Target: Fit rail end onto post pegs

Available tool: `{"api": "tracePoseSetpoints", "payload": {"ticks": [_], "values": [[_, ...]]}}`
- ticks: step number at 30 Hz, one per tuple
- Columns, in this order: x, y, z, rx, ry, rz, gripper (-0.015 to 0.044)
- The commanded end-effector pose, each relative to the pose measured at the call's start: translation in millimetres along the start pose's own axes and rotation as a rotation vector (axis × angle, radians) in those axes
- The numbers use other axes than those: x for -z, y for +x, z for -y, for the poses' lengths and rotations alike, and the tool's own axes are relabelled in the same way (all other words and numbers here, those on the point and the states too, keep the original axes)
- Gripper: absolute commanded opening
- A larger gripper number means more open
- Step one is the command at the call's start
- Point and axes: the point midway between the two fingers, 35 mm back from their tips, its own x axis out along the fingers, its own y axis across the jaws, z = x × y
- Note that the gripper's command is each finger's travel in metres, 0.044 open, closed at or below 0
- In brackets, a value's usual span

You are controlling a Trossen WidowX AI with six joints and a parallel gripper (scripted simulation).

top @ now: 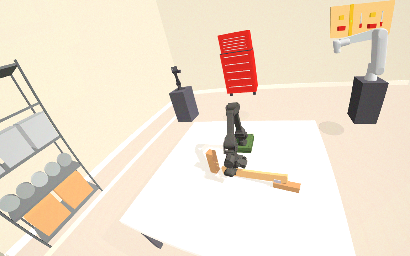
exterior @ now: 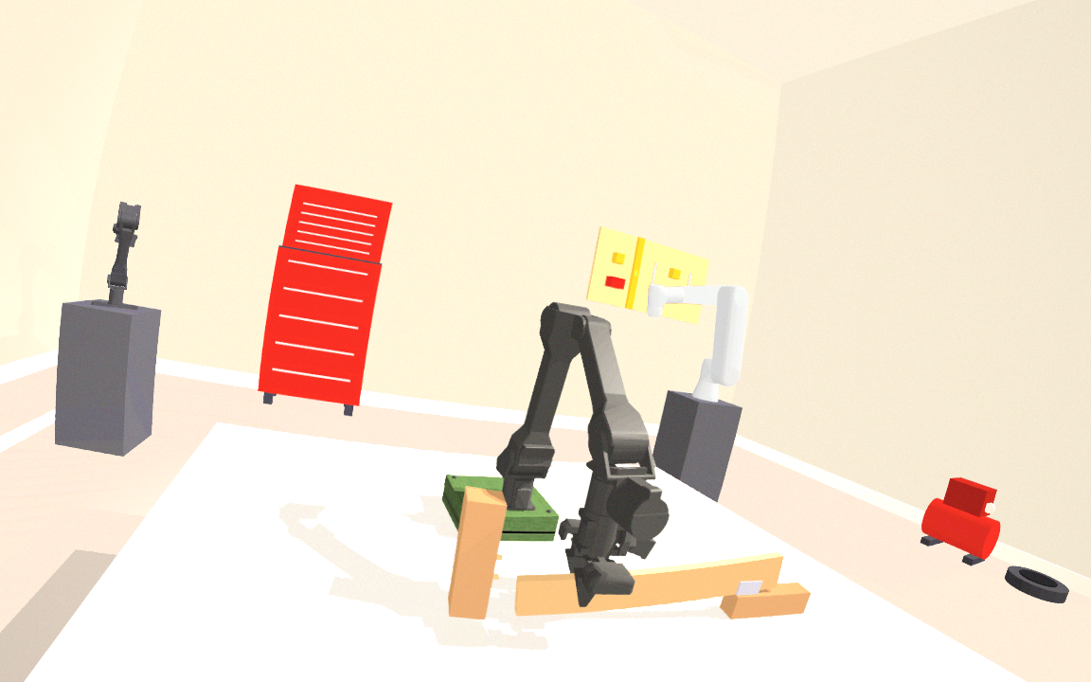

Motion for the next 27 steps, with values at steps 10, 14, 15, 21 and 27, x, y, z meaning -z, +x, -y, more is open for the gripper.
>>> {"api": "tracePoseSetpoints", "payload": {"ticks": [10, 14, 15, 21, 27], "values": [[0.7, 1.3, -0.1, -0.002, -0.001, -0.005, 0.0000], [0.7, 1.3, -0.1, -0.002, -0.001, -0.005, 0.0000], [0.7, 1.3, -0.1, -0.002, -0.001, -0.005, 0.0000], [-0.2, -2.9, 0.0, -0.002, -0.001, -0.005, 0.0000], [-0.2, -6.0, 0.3, -0.002, -0.001, -0.005, 0.0000]]}}
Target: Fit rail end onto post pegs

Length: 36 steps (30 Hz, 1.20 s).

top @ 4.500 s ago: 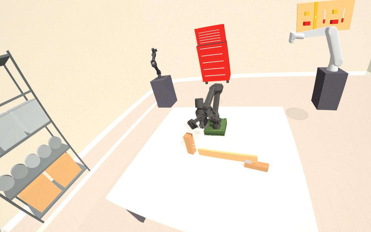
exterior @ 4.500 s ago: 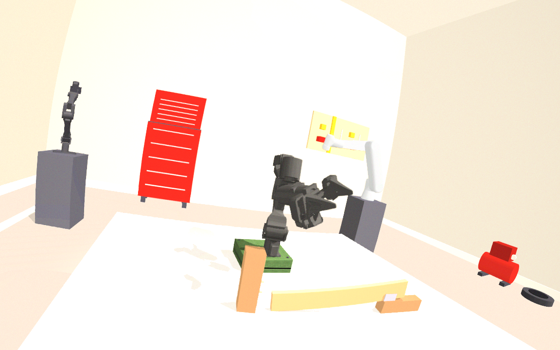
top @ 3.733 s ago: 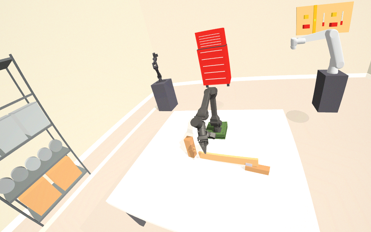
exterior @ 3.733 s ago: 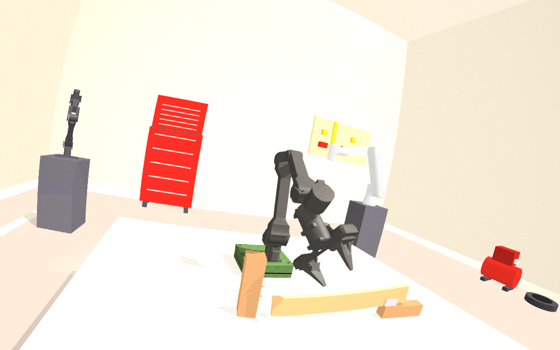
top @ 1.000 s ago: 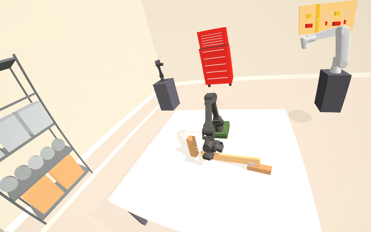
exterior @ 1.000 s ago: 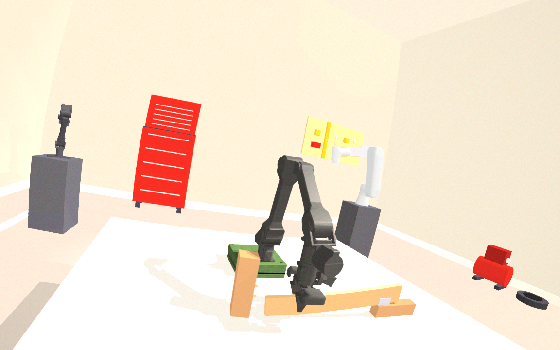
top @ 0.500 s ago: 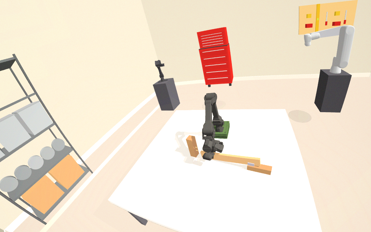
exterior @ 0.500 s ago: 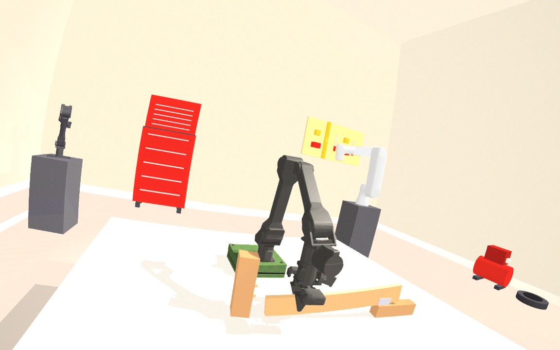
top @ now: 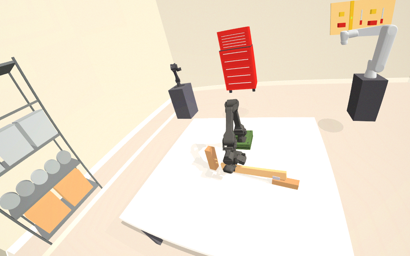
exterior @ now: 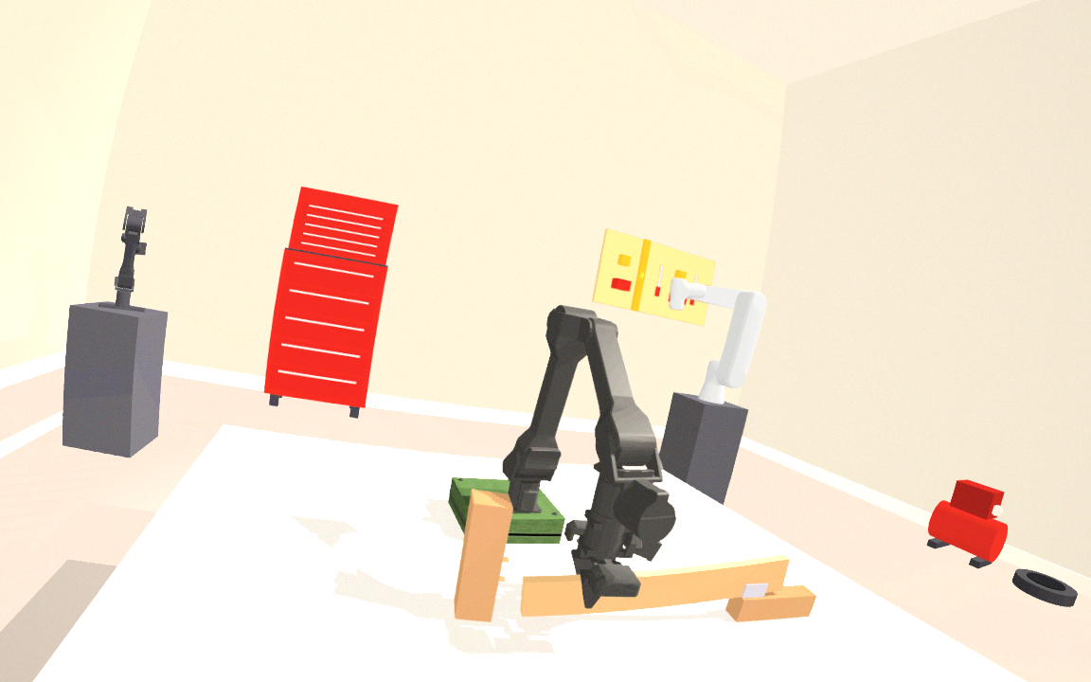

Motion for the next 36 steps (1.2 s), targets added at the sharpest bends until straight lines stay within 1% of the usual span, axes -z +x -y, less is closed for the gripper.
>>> {"api": "tracePoseSetpoints", "payload": {"ticks": [1, 36], "values": [[-0.1, -4.6, 1.2, 0.007, 0.000, 0.000, 0.0000], [-0.1, -22.3, 4.4, 0.007, 0.000, 0.000, 0.0000]]}}
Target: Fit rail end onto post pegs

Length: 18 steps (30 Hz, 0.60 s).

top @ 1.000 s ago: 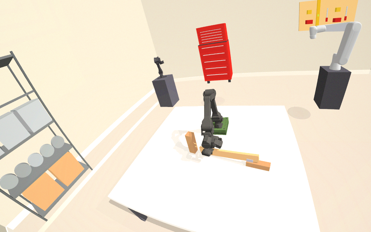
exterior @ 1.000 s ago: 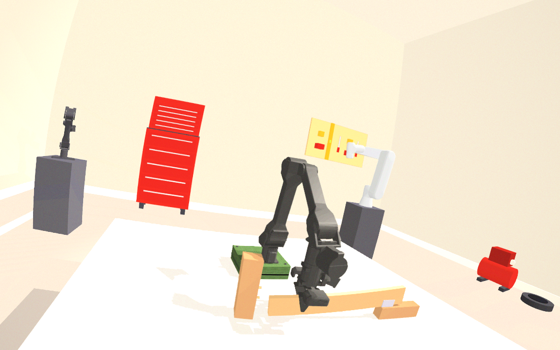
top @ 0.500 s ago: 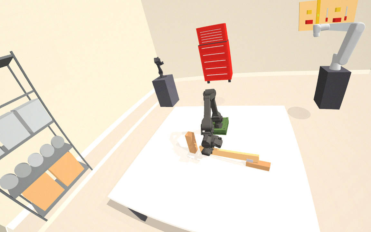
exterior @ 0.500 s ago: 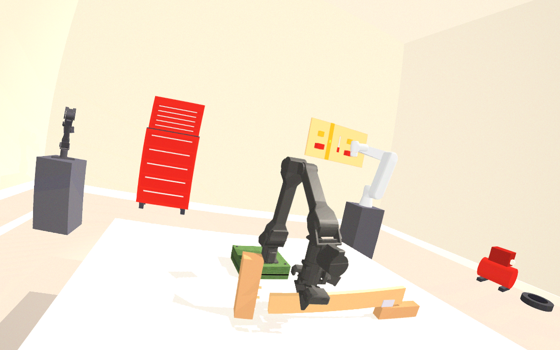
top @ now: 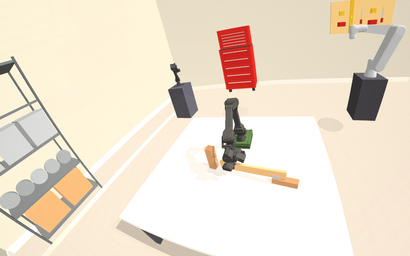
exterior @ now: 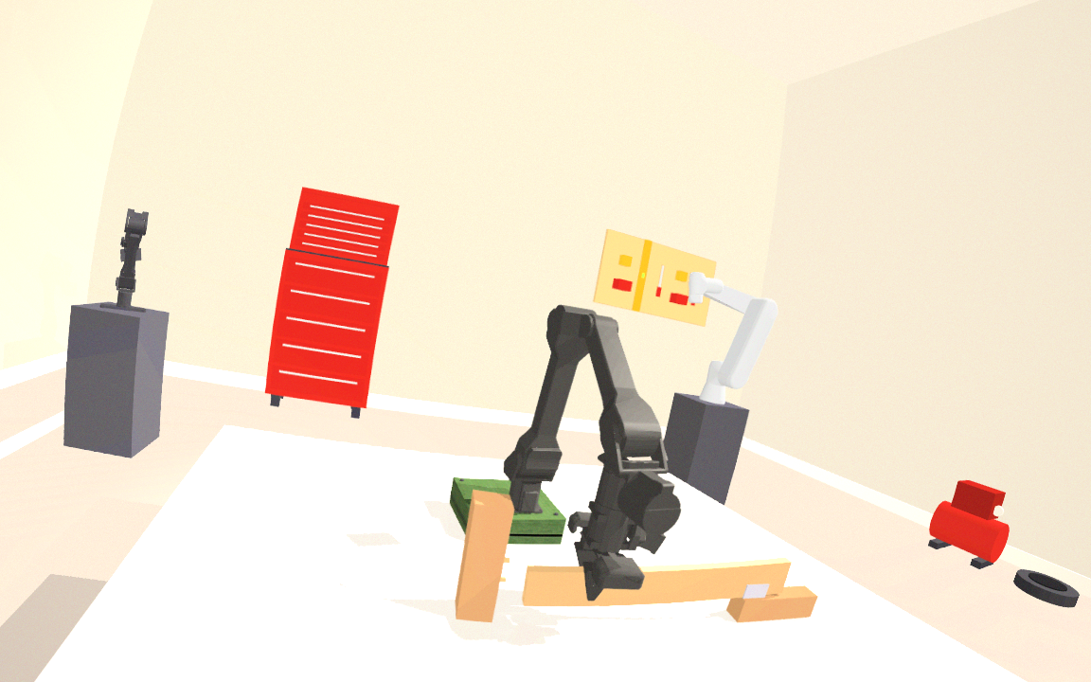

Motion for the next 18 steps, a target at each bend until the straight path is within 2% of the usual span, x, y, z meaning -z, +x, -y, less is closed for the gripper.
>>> {"api": "tracePoseSetpoints", "payload": {"ticks": [1, 18], "values": [[-0.8, -7.8, 3.4, 0.020, -0.001, 0.007, 0.0000], [-0.8, -16.4, 3.5, 0.020, -0.001, 0.007, 0.0000]]}}
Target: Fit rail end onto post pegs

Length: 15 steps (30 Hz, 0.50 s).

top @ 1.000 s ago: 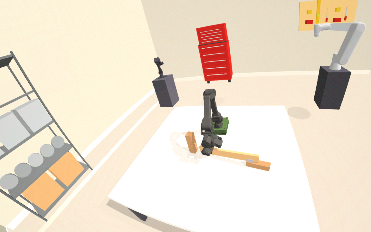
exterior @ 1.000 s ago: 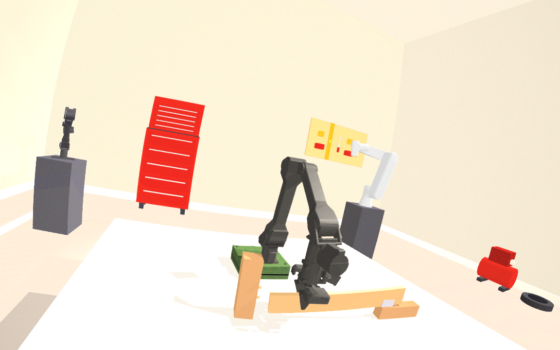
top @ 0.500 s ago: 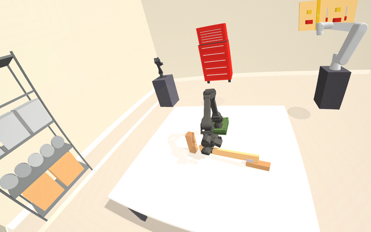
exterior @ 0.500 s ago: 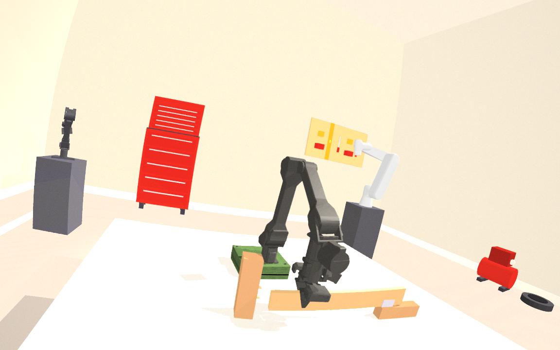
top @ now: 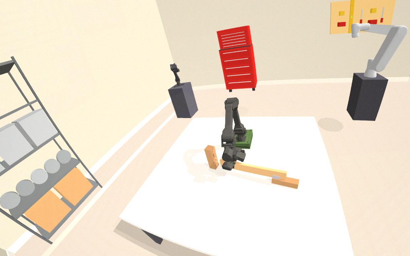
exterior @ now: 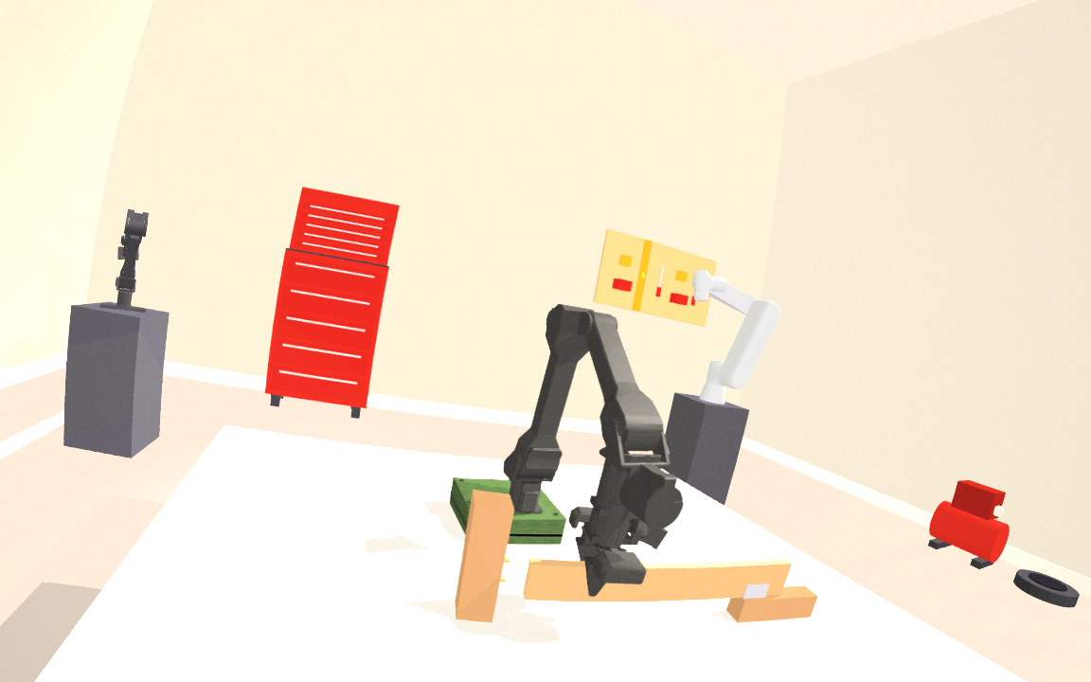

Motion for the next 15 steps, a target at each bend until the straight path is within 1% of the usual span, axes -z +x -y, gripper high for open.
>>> {"api": "tracePoseSetpoints", "payload": {"ticks": [1, 15], "values": [[-0.9, -8.0, 2.9, 0.020, 0.000, 0.007, 0.0000], [-0.8, -15.0, 2.7, 0.020, 0.000, 0.007, 0.0000]]}}
